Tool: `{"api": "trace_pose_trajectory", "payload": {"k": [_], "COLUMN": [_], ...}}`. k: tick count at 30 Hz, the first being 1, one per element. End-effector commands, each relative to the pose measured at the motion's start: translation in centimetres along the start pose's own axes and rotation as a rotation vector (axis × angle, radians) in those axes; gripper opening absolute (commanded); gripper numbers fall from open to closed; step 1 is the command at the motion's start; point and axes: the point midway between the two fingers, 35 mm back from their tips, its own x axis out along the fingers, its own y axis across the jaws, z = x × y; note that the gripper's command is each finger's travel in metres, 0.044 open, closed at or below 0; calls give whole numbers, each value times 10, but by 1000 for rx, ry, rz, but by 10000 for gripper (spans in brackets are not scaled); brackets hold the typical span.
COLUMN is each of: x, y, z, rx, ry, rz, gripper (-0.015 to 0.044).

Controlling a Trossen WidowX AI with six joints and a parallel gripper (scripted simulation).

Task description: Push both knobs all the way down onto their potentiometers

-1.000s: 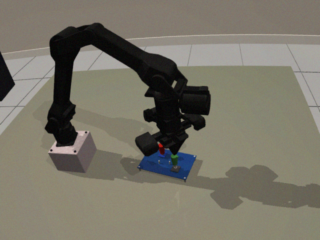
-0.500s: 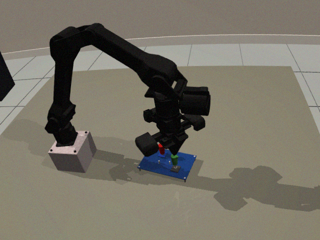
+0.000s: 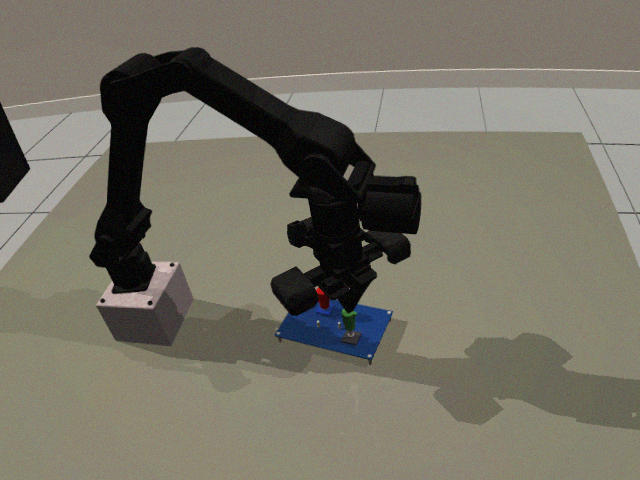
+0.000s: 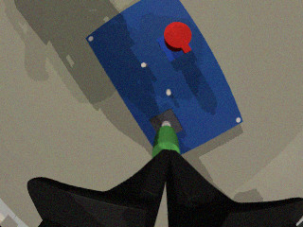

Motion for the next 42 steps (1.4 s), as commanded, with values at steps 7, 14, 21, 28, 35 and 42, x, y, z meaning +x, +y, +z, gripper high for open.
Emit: {"api": "trace_pose_trajectory", "payload": {"k": [7, 14, 21, 28, 35, 42], "x": [3, 1, 2, 7, 7, 12], "y": [1, 1, 1, 1, 1, 1], "z": [0, 0, 0, 0, 0, 0], "rx": [-2, -2, -2, -2, -2, -2], "ry": [1, 1, 1, 1, 1, 1], "rz": [6, 6, 6, 6, 6, 6], "gripper": [0, 0, 0, 0, 0, 0]}}
